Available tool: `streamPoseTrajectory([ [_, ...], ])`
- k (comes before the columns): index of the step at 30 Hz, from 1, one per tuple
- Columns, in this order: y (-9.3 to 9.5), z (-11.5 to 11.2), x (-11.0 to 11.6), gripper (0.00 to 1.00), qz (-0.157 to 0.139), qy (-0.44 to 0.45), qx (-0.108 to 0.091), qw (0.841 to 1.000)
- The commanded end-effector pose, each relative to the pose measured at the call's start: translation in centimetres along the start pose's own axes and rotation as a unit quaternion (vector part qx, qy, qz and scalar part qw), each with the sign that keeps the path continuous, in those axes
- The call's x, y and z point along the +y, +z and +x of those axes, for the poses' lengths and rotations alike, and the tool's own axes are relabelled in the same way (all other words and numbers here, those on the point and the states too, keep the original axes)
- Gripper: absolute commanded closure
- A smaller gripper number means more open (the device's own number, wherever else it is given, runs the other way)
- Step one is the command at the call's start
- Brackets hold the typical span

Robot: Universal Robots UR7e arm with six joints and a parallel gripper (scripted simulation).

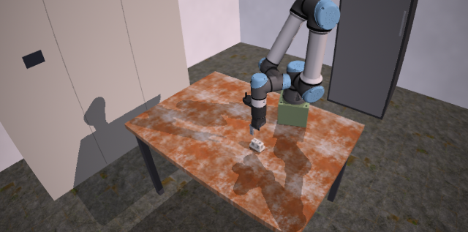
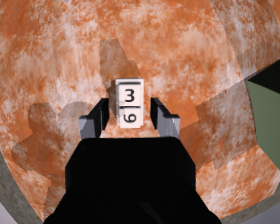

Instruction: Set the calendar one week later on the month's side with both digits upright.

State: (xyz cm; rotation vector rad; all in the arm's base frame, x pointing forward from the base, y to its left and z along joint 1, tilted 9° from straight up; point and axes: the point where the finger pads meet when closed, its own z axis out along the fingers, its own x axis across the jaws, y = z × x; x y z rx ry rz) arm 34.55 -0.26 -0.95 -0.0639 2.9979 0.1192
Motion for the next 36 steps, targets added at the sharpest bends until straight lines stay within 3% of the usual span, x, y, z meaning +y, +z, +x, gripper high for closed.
streamPoseTrajectory([
  [1, 0.0, 0.0, 0.0, 0.10, 0.000, 0.000, 0.000, 1.000],
  [19, 0.2, 0.0, 0.0, 0.10, 0.000, 0.000, -0.001, 1.000],
  [36, 1.9, 0.0, -0.1, 0.10, 0.000, 0.000, -0.001, 1.000],
])
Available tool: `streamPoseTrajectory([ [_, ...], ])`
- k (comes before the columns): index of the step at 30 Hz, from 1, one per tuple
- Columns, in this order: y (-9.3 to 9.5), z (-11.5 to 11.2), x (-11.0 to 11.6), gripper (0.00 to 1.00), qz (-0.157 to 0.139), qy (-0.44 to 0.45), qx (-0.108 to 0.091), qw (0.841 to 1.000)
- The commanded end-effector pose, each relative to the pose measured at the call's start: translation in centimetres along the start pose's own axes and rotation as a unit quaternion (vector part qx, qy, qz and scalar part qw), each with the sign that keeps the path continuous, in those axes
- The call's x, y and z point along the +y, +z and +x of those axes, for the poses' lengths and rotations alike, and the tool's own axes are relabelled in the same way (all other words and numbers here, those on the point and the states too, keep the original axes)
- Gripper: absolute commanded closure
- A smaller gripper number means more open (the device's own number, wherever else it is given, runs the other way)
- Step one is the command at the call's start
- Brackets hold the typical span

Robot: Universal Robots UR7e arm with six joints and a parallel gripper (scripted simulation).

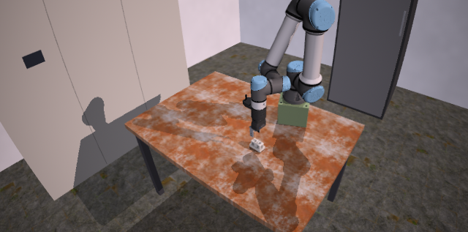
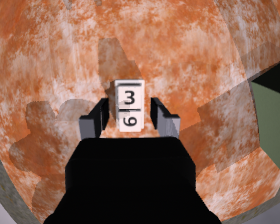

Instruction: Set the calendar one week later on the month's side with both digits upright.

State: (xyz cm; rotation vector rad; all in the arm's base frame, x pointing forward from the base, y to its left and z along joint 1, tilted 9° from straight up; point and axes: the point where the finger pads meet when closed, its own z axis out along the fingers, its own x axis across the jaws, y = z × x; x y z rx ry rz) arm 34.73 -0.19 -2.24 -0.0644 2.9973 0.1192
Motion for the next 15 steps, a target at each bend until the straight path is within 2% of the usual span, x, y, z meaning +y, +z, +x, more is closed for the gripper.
streamPoseTrajectory([
  [1, 0.7, 0.0, 0.0, 0.10, 0.000, 0.000, 0.000, 1.000],
  [15, 2.6, 0.0, -0.1, 0.10, 0.000, 0.000, 0.000, 1.000],
])
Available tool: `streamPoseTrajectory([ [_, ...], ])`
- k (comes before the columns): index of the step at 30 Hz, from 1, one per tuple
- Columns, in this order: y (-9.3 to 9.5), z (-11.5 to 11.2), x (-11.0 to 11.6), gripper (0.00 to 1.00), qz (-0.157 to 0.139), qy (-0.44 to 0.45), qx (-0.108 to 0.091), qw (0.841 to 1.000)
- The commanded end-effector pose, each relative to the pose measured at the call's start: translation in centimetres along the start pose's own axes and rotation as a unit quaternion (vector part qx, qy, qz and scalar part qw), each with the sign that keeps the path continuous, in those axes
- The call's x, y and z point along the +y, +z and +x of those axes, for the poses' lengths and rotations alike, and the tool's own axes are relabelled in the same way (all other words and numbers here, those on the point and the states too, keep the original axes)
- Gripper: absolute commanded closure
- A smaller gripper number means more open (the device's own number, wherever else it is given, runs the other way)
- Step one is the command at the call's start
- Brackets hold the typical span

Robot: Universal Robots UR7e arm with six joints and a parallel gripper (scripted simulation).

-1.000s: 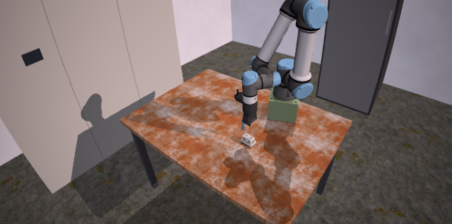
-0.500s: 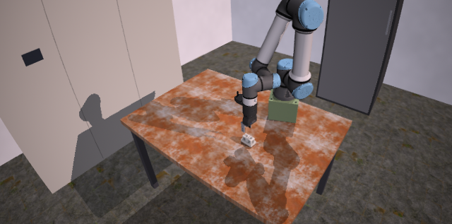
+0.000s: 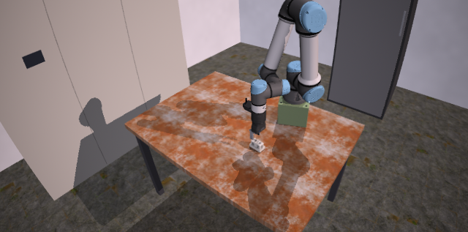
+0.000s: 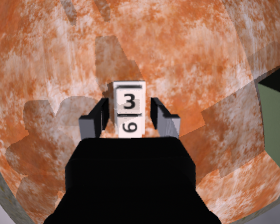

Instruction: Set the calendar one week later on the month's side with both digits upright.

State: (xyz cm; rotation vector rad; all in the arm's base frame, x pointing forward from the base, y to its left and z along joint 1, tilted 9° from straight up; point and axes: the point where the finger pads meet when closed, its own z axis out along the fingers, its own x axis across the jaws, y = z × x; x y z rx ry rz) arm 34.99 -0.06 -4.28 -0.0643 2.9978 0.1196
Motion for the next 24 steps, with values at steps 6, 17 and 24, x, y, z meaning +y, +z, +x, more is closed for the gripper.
streamPoseTrajectory([
  [6, 1.2, 0.0, 0.0, 0.10, 0.000, 0.000, -0.001, 1.000],
  [17, 1.8, 0.0, 0.0, 0.10, 0.000, 0.000, -0.001, 1.000],
  [24, 1.8, 0.0, -0.1, 0.10, 0.000, 0.000, -0.001, 1.000],
])
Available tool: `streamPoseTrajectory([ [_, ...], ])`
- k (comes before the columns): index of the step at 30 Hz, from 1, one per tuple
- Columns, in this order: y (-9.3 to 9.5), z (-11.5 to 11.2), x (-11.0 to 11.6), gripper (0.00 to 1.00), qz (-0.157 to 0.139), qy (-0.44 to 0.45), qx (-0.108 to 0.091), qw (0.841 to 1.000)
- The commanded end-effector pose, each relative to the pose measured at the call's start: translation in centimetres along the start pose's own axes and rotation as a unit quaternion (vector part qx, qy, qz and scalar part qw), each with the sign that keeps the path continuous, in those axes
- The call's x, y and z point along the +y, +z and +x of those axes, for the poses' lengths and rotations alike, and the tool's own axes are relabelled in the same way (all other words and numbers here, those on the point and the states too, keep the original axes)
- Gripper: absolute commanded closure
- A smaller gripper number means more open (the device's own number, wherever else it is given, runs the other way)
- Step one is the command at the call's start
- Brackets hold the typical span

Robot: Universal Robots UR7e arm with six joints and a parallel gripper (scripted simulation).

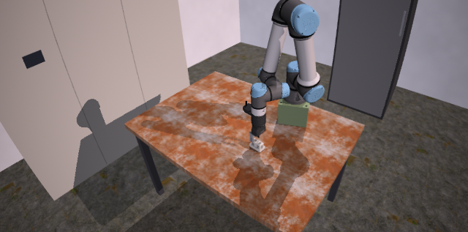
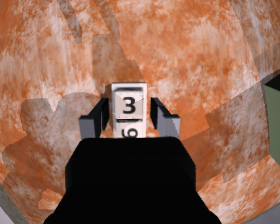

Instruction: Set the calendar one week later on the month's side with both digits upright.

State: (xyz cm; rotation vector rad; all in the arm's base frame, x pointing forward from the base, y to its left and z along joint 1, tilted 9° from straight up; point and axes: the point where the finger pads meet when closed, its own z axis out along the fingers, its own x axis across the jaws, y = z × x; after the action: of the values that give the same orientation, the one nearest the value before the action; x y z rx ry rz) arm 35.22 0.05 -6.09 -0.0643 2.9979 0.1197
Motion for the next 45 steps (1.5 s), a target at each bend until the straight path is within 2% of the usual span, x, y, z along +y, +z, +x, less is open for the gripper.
streamPoseTrajectory([
  [1, 0.02, -0.04, -0.01, 0.10, 0.000, 0.000, -0.001, 1.000],
  [36, 0.03, -0.04, -0.01, 0.10, 0.000, 0.000, -0.001, 1.000],
  [45, 0.50, -0.04, -0.01, 0.10, 0.000, 0.000, -0.001, 1.000],
])
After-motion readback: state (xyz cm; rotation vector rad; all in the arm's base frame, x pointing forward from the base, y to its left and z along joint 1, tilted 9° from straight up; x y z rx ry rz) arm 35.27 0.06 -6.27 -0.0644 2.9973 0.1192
